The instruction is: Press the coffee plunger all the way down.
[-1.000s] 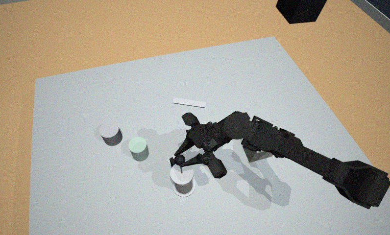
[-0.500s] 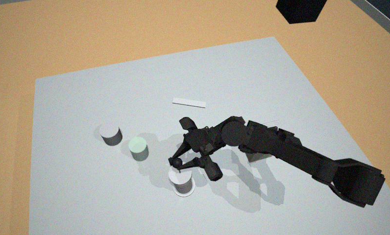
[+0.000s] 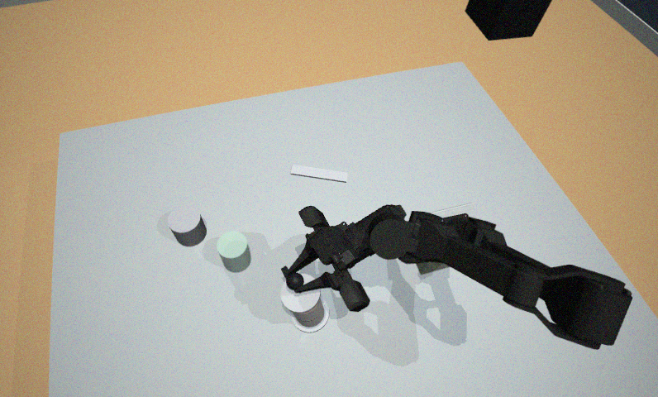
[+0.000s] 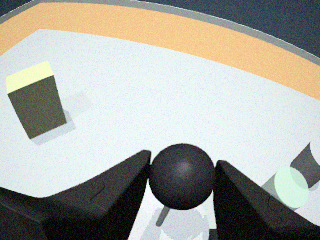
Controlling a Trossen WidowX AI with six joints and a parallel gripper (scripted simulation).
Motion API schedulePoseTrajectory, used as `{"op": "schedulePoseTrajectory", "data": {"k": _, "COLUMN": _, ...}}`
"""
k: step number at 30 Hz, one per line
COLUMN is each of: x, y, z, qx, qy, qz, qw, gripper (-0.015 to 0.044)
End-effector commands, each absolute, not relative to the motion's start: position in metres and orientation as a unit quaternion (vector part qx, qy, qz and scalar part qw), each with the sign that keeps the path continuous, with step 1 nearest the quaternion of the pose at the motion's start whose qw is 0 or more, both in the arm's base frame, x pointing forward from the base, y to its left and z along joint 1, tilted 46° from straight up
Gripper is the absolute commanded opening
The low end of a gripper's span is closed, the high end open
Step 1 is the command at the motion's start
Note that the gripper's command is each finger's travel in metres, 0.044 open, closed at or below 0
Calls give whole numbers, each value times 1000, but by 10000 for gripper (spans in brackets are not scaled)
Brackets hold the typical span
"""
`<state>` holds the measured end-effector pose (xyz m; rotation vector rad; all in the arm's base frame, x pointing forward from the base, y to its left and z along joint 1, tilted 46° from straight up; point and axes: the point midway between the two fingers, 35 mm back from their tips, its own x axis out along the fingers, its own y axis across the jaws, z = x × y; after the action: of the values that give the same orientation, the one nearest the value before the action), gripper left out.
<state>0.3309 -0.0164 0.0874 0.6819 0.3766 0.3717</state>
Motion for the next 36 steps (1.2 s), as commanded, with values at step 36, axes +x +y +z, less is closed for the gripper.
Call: {"op": "schedulePoseTrajectory", "data": {"k": 36, "x": 339, "y": 1, "z": 67, "qx": 348, "qy": 209, "qz": 189, "qw": 894, "gripper": 126}}
